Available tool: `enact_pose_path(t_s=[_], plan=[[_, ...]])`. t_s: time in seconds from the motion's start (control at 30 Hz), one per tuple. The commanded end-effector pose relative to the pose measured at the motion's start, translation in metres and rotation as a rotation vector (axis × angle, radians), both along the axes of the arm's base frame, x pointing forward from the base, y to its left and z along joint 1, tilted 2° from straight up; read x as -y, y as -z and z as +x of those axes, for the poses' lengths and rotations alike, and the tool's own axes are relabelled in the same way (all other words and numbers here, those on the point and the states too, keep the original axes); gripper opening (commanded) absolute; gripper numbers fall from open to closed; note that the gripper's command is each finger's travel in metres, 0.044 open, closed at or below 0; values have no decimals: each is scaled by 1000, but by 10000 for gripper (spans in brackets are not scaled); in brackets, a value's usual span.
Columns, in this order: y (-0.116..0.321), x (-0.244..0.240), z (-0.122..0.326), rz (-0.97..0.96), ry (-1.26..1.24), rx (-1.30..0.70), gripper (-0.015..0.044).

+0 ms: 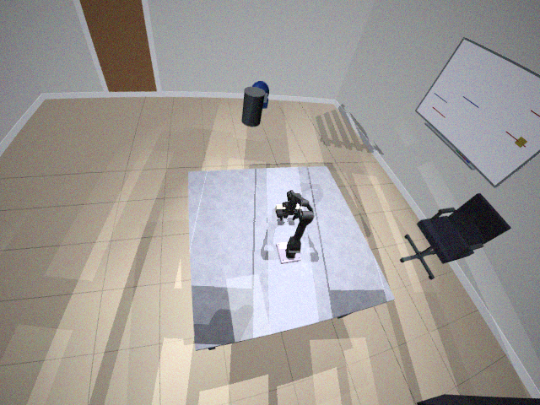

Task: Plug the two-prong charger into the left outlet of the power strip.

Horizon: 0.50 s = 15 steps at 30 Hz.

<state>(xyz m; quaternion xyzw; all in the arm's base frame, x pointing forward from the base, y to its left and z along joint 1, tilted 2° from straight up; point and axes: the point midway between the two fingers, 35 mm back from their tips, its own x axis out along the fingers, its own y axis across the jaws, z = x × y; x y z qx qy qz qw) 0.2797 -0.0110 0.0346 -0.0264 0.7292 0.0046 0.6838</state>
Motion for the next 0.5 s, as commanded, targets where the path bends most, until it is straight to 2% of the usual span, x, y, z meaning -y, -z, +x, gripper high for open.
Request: enact_pose_path(t_s=[0.0,0.3,0.47], plan=[[1,0,-8,3,-6,-2,440],[0,0,-9,1,0,8,440],[-31,-1,1,19,-5,267,440]])
